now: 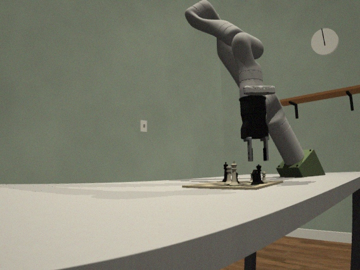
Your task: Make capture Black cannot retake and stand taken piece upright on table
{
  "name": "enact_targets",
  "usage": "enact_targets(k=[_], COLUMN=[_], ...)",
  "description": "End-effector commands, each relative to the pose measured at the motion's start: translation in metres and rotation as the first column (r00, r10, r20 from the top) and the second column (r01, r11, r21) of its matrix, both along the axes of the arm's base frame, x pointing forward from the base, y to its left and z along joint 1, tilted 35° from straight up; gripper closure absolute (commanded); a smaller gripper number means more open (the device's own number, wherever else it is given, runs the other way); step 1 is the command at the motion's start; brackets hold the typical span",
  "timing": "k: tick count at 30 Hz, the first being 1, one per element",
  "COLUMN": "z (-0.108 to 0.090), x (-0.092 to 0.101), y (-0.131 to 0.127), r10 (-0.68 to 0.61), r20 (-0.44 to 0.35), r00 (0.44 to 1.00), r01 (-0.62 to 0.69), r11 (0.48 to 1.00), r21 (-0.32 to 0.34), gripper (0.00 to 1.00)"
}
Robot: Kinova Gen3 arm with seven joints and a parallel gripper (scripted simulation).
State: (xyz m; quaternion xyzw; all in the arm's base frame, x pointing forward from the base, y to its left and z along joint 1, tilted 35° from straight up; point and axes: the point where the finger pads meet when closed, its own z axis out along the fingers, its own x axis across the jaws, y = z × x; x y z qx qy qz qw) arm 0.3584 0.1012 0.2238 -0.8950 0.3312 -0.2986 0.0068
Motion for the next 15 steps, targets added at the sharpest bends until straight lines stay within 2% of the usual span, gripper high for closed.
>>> enact_targets(k=[1, 15], z=[-0.0007, -0.0004], x=[0.0011, 0.0018], y=[-0.0003, 0.0014], r10=[0.001, 0.001], r20=[0.003, 0.004], r00=[1.000, 1.000], r01=[-0.001, -0.001], r11=[1.000, 1.000], r21=[0.001, 0.002], gripper=[0.21, 0.21])
